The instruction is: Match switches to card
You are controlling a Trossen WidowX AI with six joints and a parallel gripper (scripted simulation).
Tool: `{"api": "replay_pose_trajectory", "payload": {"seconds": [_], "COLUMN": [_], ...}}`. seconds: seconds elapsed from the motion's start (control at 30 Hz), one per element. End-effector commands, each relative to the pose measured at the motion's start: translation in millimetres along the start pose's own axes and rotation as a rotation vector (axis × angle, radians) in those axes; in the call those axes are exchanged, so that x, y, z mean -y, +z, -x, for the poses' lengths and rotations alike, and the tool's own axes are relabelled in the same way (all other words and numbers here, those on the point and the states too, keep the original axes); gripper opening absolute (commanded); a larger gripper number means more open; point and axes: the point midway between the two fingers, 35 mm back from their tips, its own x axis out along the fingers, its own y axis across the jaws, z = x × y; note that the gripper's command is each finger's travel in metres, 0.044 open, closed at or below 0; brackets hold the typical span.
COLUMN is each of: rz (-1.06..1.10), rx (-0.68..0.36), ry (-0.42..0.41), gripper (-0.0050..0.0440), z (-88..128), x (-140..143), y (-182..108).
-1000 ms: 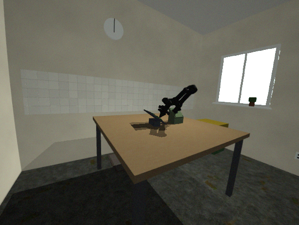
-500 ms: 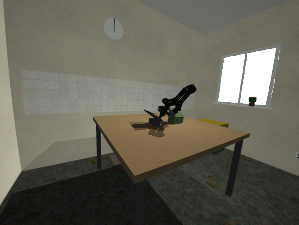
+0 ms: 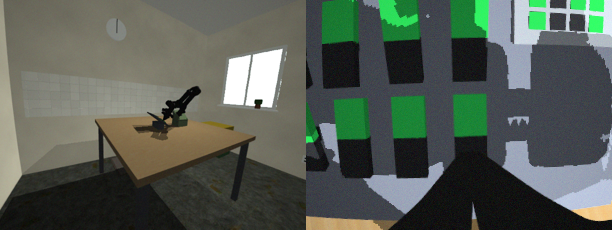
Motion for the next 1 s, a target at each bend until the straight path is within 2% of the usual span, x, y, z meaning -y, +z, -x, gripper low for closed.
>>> {"api": "replay_pose_trajectory", "payload": {"seconds": [0.0,0.97], "rz": [-0.003,-0.003], "rx": [0.0,0.0], "ry": [-0.004,-0.004], "gripper": [0.0,0.0], "z": [-0.5,-3.6], "x": [0.7,0.7], "y": [-0.4,-0.5]}}
